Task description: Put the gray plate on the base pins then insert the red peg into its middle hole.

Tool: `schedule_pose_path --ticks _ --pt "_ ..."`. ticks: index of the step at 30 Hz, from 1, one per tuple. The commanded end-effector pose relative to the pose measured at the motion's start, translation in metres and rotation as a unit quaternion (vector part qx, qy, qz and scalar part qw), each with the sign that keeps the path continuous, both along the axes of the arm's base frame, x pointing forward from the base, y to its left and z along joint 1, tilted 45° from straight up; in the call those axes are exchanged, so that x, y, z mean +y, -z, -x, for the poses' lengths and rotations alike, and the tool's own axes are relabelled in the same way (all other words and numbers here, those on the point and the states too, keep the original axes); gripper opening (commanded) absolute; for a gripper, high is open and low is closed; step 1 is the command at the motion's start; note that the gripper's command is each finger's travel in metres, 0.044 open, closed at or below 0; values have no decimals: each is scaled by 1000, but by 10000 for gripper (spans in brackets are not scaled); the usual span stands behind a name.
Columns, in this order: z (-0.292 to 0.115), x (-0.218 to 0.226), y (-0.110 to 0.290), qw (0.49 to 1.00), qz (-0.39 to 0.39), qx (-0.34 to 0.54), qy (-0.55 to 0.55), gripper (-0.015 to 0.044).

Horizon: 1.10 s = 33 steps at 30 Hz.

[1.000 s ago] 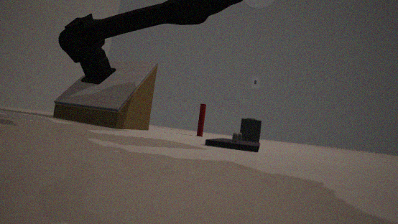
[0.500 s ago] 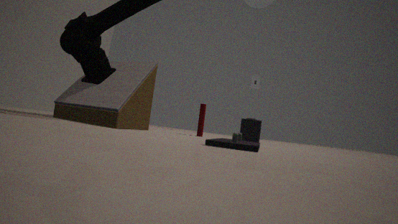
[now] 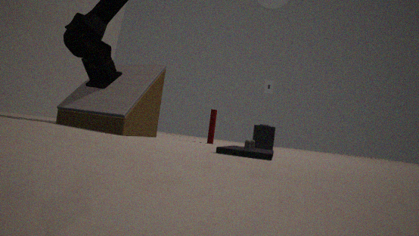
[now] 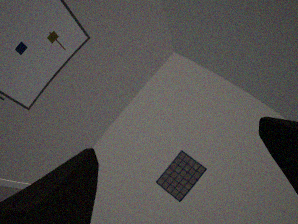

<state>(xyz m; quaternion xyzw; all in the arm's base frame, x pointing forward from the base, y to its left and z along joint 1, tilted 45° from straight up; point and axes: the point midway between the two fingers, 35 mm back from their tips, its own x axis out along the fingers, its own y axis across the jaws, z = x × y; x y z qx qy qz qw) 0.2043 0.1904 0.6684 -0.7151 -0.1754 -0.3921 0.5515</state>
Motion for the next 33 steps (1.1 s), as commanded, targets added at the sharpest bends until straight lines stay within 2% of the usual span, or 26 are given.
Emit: schedule_pose_path --ticks 1,8,15,19,26,30,33 --pt "53 -41 -26 989 -95 -69 -93 440" --pt "114 -121 -47 926 -246 -159 -239 440" --pt "135 -218 -44 815 -399 -228 -353 440" --pt "128 -274 -33 737 -480 -260 -398 440" --pt "99 -327 -10 635 -572 -270 -443 440" --pt "77 -361 8 567 -626 -287 -452 440" --pt "47 -390 33 493 -679 -302 -453 440"
